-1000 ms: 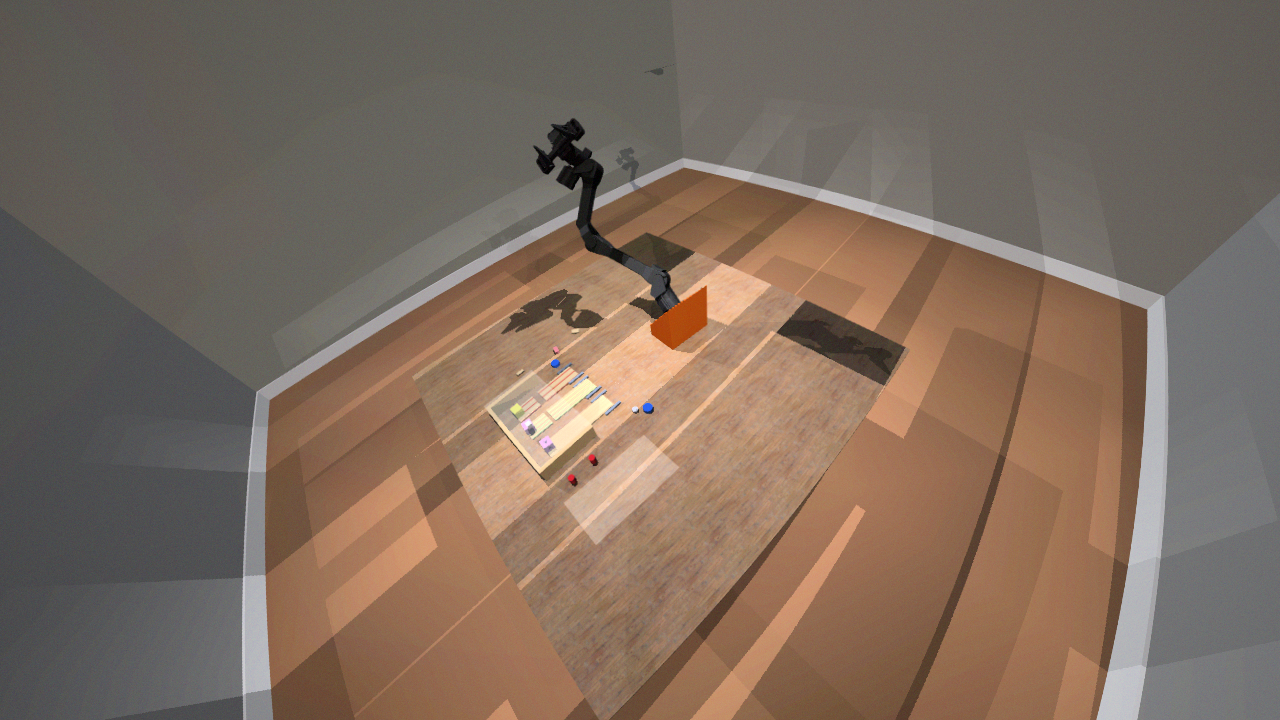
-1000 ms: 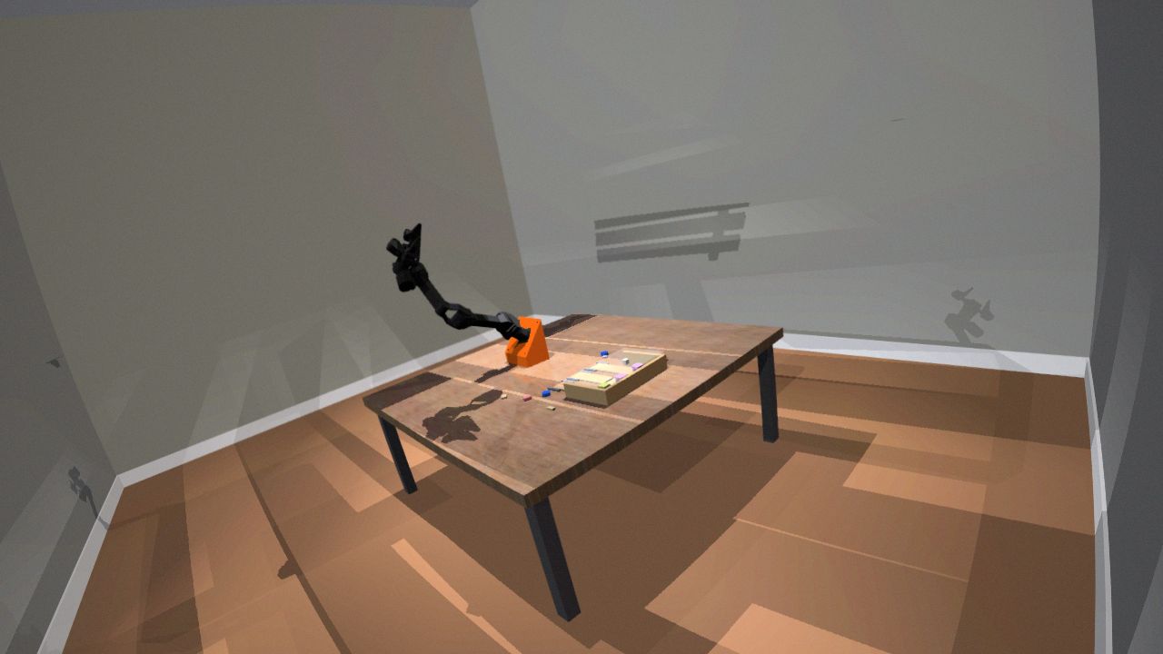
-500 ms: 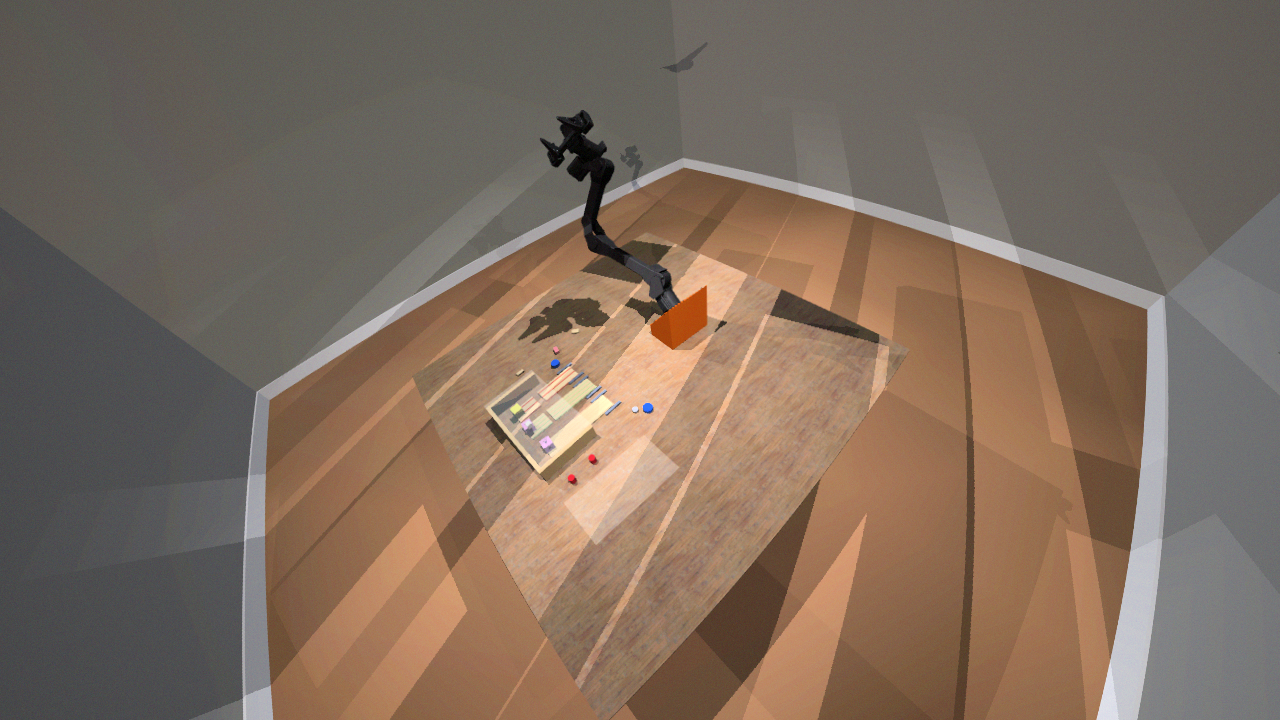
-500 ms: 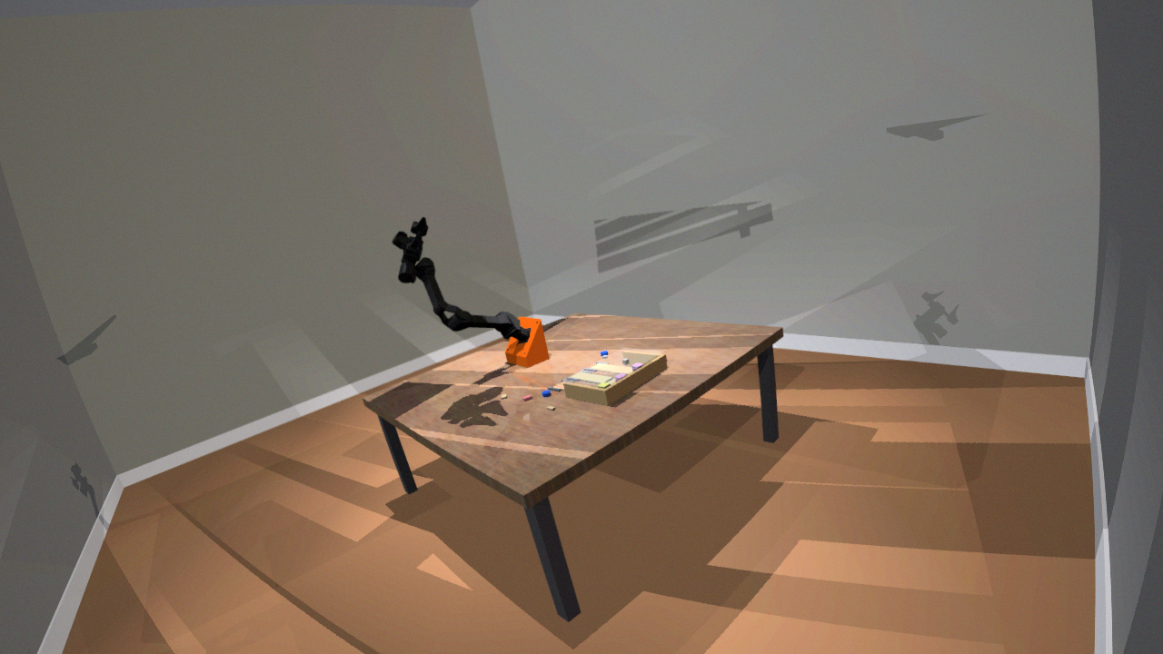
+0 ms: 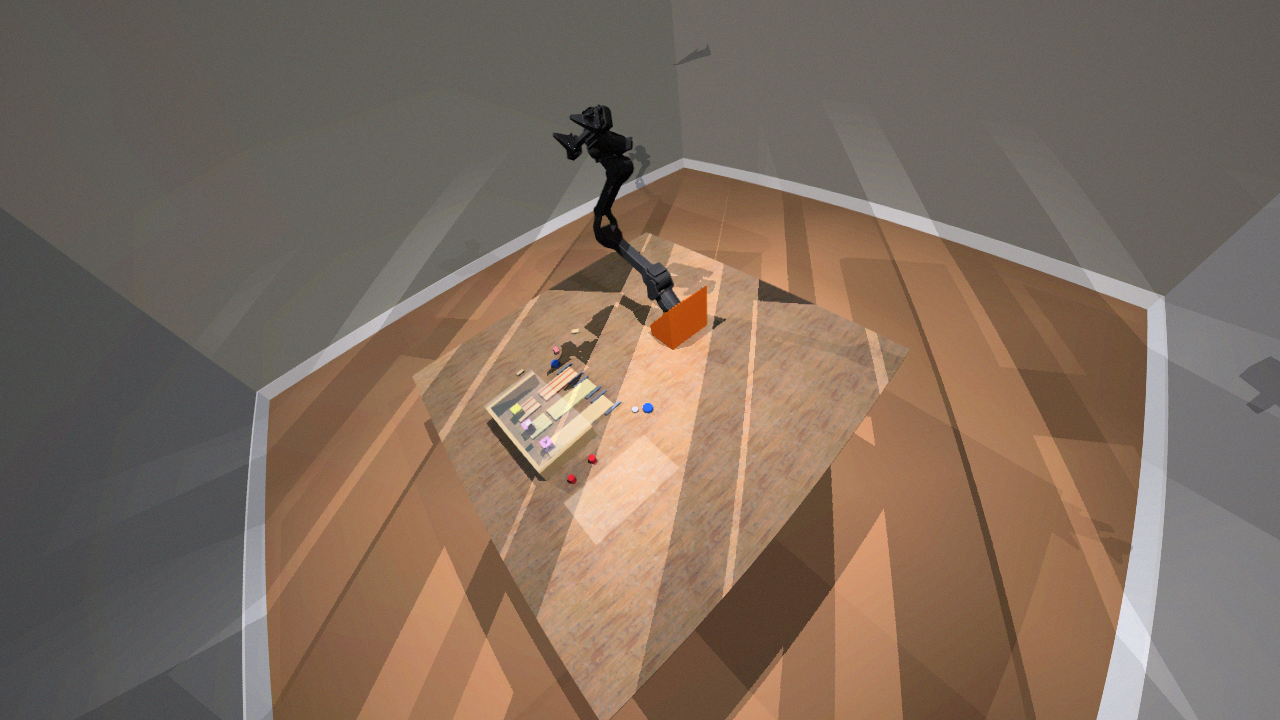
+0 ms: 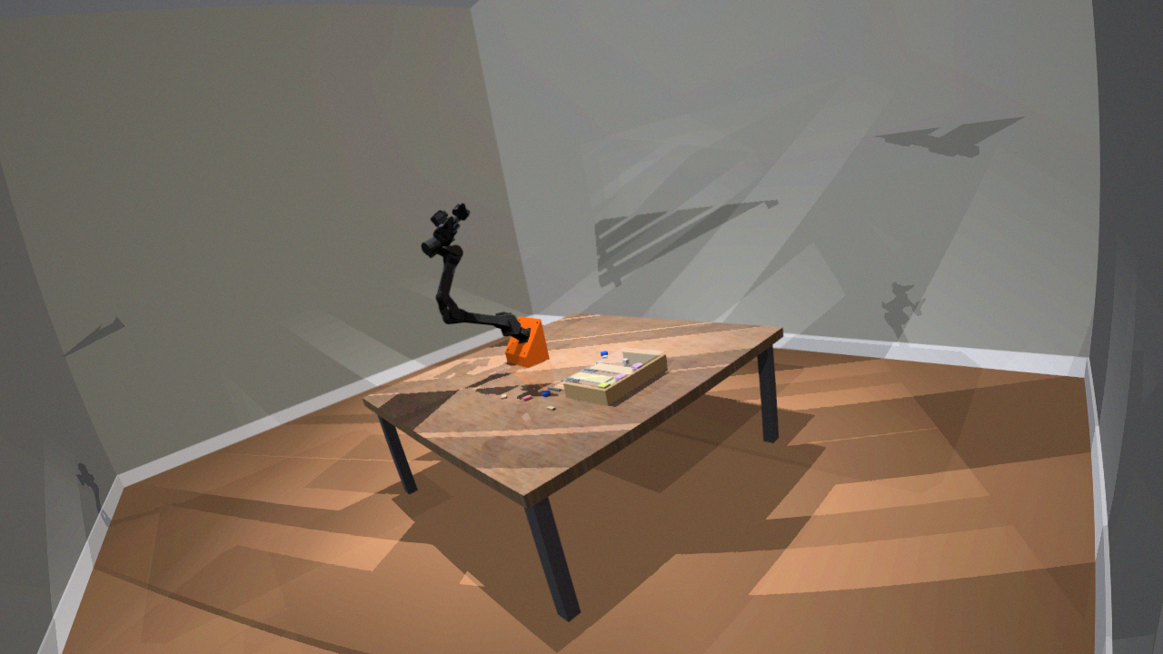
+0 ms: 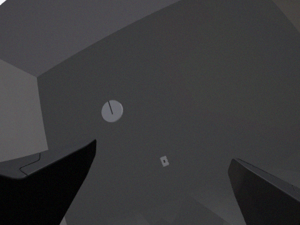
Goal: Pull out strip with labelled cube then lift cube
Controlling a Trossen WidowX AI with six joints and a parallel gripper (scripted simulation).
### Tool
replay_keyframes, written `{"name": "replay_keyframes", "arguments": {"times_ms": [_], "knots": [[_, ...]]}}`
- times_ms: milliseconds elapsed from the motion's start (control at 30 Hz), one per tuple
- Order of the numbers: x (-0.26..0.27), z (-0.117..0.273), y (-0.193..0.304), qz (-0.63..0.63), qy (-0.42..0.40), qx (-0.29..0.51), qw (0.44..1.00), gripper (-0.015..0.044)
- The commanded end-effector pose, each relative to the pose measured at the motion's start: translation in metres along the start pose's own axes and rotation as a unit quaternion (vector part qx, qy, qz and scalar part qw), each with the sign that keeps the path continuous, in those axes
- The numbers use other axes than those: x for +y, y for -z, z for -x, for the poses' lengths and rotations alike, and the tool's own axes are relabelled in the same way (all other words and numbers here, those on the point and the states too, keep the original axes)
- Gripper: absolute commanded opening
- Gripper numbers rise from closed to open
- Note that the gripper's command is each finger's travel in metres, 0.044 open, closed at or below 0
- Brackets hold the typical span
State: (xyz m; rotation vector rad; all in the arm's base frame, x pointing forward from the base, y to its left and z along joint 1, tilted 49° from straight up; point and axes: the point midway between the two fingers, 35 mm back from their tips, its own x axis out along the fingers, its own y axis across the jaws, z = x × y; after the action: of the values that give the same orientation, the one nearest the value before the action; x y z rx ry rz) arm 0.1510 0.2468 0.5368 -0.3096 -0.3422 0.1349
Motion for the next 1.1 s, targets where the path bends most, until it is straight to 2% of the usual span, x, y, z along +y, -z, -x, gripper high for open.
{"name": "replay_keyframes", "arguments": {"times_ms": [0, 300, 600, 833, 1067], "knots": [[0.022, -0.02, 0.039, 0.044, 0.018, 0.02, 0.999, 0.04], [0.041, -0.067, 0.163, 0.149, 0.055, 0.107, 0.982, 0.04], [0.011, -0.085, 0.313, 0.212, 0.097, 0.234, 0.944, 0.04], [-0.039, -0.062, 0.428, 0.235, 0.136, 0.352, 0.896, 0.04], [-0.098, 0.001, 0.524, 0.235, 0.182, 0.476, 0.827, 0.04]]}}
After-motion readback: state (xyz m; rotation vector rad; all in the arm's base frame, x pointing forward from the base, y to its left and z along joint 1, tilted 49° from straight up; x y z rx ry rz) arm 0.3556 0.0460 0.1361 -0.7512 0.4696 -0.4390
